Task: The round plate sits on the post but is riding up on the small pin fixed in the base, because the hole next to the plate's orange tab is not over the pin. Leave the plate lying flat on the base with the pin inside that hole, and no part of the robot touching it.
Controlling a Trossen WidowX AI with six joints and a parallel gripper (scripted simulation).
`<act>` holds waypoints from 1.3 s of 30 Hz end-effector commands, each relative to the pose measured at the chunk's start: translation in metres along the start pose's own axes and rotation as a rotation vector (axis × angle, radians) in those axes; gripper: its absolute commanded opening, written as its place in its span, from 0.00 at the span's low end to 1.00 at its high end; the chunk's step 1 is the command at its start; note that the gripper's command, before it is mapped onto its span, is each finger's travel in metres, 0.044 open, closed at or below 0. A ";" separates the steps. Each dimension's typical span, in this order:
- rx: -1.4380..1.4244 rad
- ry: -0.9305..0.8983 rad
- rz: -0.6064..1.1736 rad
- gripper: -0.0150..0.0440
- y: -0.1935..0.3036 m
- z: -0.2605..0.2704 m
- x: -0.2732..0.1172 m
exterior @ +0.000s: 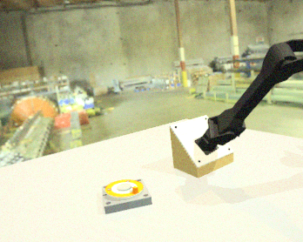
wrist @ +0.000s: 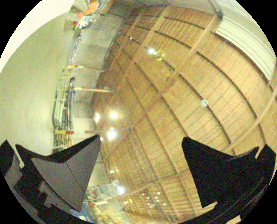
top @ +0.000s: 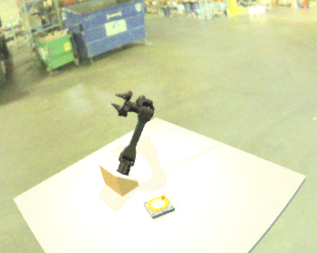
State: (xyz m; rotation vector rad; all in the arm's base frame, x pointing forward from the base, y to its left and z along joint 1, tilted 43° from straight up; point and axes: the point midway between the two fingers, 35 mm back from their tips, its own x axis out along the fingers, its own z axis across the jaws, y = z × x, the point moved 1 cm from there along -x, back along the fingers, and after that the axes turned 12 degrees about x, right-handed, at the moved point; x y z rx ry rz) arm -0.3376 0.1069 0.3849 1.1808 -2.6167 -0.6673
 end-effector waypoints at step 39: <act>1.106 -0.076 1.791 0.25 -0.129 -0.026 -0.431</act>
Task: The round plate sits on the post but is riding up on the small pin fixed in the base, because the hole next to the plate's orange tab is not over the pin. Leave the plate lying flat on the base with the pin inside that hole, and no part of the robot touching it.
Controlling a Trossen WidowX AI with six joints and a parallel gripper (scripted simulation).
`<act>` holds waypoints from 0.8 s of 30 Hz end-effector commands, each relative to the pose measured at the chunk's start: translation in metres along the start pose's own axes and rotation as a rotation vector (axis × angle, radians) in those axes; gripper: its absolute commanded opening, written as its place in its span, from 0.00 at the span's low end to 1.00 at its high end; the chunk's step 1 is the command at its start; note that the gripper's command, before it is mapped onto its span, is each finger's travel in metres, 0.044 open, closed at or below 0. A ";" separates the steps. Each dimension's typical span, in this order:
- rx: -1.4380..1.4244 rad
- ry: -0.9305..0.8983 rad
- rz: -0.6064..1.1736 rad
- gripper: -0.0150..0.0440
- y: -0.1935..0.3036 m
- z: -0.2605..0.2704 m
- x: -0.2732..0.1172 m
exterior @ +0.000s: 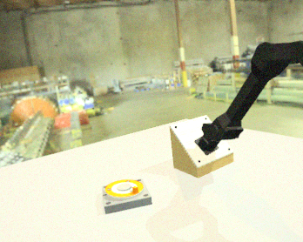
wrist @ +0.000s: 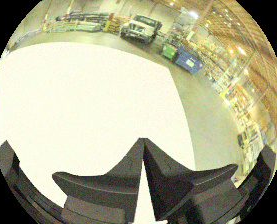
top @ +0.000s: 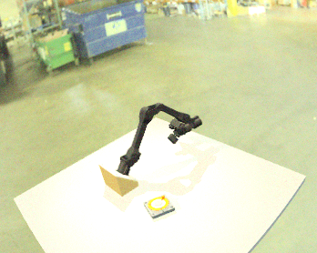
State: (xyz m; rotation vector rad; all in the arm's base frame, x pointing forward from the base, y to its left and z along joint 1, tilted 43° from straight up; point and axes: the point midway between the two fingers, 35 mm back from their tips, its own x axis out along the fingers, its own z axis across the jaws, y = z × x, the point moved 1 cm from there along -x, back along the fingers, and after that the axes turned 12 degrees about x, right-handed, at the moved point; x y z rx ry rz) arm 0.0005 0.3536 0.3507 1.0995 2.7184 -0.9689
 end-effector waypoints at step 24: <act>1.583 0.836 0.669 0.25 0.162 0.161 -0.316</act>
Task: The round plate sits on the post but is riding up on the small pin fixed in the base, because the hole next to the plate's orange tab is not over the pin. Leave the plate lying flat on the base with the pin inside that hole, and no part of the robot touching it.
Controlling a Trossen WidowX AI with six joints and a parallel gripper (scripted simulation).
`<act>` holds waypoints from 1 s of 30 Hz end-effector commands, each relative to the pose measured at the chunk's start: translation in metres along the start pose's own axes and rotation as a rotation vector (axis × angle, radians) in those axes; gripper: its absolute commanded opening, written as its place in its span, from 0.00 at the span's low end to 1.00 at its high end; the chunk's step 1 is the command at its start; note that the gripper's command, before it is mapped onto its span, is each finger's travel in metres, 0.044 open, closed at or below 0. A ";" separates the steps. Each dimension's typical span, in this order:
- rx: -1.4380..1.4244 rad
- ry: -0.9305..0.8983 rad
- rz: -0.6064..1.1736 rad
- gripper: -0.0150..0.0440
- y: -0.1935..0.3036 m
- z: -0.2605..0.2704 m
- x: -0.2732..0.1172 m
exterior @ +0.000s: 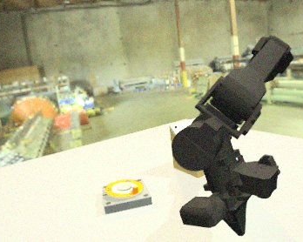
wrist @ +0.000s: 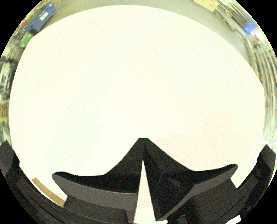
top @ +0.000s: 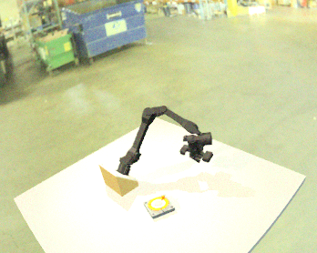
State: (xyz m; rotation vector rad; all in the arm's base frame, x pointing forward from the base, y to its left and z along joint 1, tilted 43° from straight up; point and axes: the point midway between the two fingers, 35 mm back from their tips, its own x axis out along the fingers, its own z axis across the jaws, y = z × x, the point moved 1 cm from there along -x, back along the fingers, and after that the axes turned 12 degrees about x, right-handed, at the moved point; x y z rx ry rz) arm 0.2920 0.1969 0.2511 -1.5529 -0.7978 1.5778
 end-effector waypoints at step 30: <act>1.743 0.318 0.129 0.25 0.293 -0.017 -0.100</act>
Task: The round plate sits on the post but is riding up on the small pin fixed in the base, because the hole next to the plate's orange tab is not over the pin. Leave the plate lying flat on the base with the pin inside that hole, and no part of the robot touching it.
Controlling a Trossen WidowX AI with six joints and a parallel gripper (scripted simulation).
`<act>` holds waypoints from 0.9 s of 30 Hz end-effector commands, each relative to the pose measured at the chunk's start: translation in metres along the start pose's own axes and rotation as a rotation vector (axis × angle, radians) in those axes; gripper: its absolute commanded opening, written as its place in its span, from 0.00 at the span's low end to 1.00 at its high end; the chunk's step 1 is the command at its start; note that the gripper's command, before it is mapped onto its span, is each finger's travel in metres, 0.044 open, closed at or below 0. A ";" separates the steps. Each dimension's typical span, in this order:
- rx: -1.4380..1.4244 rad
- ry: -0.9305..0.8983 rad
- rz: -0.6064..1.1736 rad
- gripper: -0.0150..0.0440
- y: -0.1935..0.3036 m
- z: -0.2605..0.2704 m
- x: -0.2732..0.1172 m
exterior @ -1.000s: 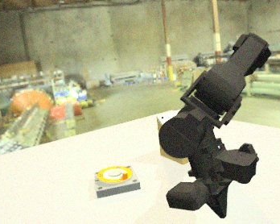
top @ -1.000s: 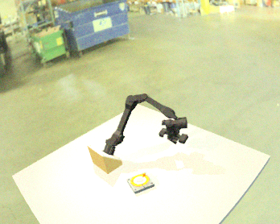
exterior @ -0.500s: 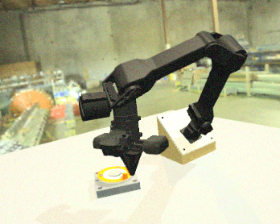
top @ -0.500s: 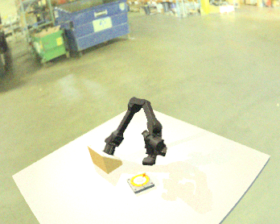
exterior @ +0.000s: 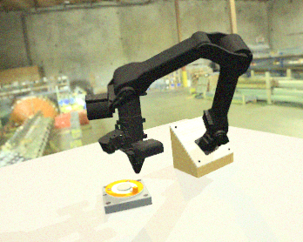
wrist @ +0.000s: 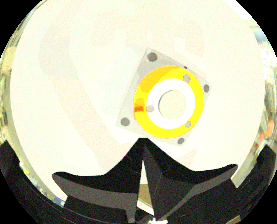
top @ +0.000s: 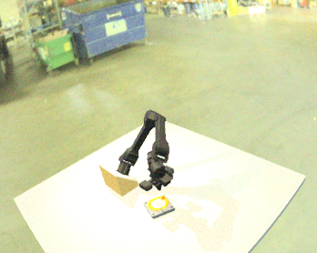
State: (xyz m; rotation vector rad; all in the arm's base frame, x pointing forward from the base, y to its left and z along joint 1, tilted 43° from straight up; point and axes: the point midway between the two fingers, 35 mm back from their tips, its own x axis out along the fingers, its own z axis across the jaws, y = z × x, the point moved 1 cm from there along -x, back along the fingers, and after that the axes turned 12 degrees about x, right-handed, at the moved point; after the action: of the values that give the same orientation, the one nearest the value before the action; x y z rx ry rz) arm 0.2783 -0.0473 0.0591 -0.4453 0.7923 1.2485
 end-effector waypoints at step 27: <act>0.009 -0.004 0.010 0.25 -0.015 0.014 0.043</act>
State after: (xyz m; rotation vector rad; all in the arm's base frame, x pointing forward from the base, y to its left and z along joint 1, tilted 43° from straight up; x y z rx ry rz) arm 0.2957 -0.0150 0.0332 -0.4298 0.8038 1.2555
